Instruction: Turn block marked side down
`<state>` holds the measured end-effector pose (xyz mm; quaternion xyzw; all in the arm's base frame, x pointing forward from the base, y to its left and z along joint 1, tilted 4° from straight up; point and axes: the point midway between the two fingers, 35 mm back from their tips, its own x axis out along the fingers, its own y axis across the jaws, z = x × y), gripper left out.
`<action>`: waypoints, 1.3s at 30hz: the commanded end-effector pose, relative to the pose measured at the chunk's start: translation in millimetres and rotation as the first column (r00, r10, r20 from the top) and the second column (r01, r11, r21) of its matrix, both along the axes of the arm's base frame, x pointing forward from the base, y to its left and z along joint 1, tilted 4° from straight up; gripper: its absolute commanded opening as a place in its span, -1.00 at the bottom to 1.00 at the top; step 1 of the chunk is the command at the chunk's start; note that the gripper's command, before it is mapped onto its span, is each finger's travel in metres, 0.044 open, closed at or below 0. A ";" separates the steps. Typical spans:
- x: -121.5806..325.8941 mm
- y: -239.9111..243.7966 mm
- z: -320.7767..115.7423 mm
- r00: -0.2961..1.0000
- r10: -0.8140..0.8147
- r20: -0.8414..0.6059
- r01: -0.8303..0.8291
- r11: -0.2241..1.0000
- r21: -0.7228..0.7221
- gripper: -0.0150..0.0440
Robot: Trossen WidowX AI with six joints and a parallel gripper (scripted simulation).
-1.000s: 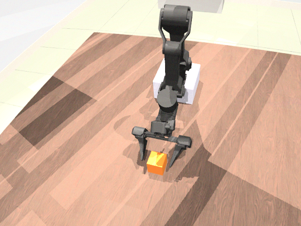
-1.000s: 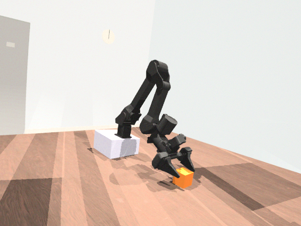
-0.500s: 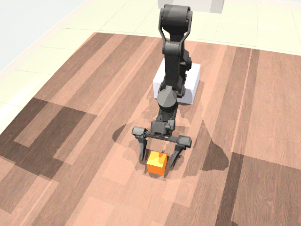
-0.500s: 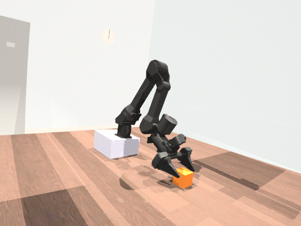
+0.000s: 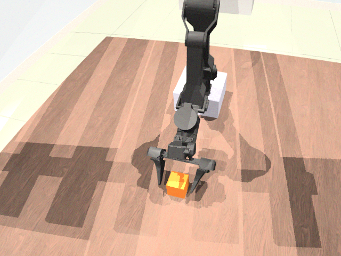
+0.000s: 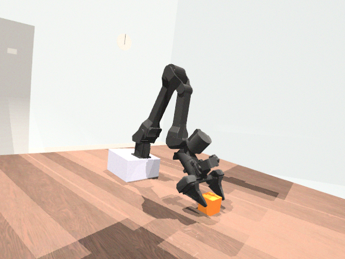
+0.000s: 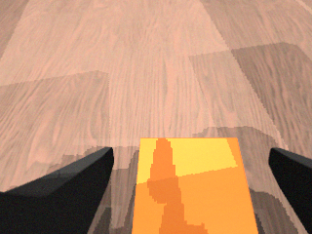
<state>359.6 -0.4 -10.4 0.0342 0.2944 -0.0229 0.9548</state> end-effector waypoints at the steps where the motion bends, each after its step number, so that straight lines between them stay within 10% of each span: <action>1: 4.8 0.0 14.4 0.995 0.014 -0.103 -0.013 1.000 0.007 1.00; 39: 2.2 -4.7 96.2 0.612 0.075 -0.787 -0.023 0.997 0.078 1.00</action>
